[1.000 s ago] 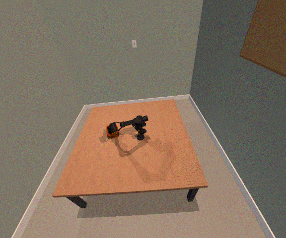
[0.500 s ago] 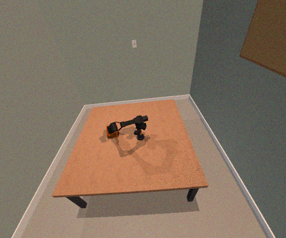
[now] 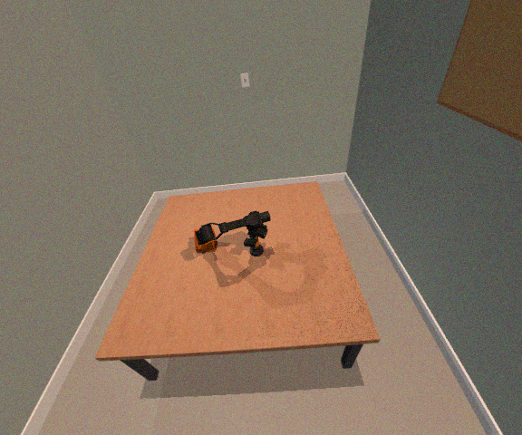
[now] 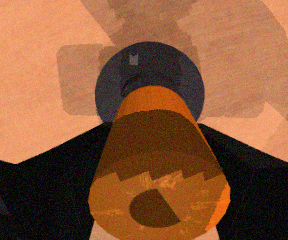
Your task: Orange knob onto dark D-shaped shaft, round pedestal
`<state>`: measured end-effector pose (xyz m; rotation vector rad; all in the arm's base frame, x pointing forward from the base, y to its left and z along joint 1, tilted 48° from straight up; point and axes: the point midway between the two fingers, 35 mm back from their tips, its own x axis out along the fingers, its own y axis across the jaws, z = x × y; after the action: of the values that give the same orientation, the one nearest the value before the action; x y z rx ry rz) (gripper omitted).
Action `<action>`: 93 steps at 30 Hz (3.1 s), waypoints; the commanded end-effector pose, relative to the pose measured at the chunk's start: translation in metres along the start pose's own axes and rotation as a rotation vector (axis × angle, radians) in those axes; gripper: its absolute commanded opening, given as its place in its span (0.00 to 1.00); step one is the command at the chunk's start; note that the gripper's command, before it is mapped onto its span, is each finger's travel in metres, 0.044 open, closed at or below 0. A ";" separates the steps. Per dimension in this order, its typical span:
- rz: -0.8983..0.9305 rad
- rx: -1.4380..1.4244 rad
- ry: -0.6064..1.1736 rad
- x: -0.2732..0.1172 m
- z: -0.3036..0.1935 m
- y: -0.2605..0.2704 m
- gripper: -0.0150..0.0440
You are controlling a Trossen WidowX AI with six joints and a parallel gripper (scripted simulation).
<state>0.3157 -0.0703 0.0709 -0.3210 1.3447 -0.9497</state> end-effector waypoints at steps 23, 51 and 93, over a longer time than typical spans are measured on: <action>0.002 0.001 -0.008 -0.003 0.000 -0.001 0.25; 0.002 0.208 -0.008 0.013 -0.002 0.002 0.25; 0.007 0.213 0.003 -0.070 -0.001 0.002 1.00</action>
<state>0.3185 -0.0449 0.0918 -0.1591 1.2464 -1.0877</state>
